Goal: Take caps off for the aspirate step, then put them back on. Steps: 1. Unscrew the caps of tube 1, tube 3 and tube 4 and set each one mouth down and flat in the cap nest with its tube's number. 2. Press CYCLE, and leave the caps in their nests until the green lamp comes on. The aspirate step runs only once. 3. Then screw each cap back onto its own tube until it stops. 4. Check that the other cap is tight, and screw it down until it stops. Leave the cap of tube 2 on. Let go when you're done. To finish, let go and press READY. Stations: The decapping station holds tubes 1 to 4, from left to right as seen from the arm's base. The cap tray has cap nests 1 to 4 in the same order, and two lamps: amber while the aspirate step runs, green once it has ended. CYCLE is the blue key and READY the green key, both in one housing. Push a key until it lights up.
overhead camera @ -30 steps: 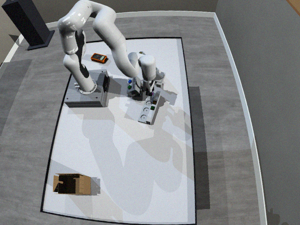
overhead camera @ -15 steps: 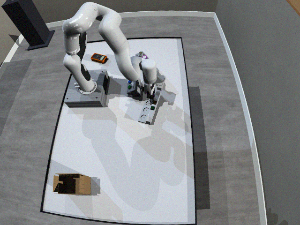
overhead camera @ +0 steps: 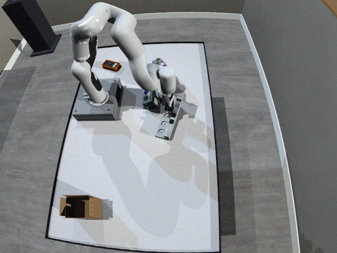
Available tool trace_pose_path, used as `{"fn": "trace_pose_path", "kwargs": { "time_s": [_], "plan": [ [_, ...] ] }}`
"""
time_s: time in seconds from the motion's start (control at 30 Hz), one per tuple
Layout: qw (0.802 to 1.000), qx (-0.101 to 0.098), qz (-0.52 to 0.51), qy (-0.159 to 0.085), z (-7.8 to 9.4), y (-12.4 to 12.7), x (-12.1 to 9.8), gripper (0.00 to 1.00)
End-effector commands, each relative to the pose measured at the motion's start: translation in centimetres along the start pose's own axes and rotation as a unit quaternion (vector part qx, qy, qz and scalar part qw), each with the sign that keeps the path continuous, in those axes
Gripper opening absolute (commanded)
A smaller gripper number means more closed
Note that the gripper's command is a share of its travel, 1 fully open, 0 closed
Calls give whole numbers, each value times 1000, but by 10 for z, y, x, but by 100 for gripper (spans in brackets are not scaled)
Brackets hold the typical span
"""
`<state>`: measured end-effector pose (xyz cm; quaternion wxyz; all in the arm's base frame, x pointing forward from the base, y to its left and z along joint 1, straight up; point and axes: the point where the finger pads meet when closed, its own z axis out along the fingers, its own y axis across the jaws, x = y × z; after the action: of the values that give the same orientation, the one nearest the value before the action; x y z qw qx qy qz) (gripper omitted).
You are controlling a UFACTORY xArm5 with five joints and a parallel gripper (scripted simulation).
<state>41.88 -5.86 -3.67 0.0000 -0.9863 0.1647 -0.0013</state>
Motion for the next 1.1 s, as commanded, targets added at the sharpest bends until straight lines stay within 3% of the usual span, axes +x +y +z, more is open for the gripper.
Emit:
{"fn": "trace_pose_path", "kwargs": {
  "time_s": [0.0,1.07],
  "plan": [
    [1000,3,0,1,-1,0,1,0],
    [1000,3,0,1,9,0,0,0]
  ]
}}
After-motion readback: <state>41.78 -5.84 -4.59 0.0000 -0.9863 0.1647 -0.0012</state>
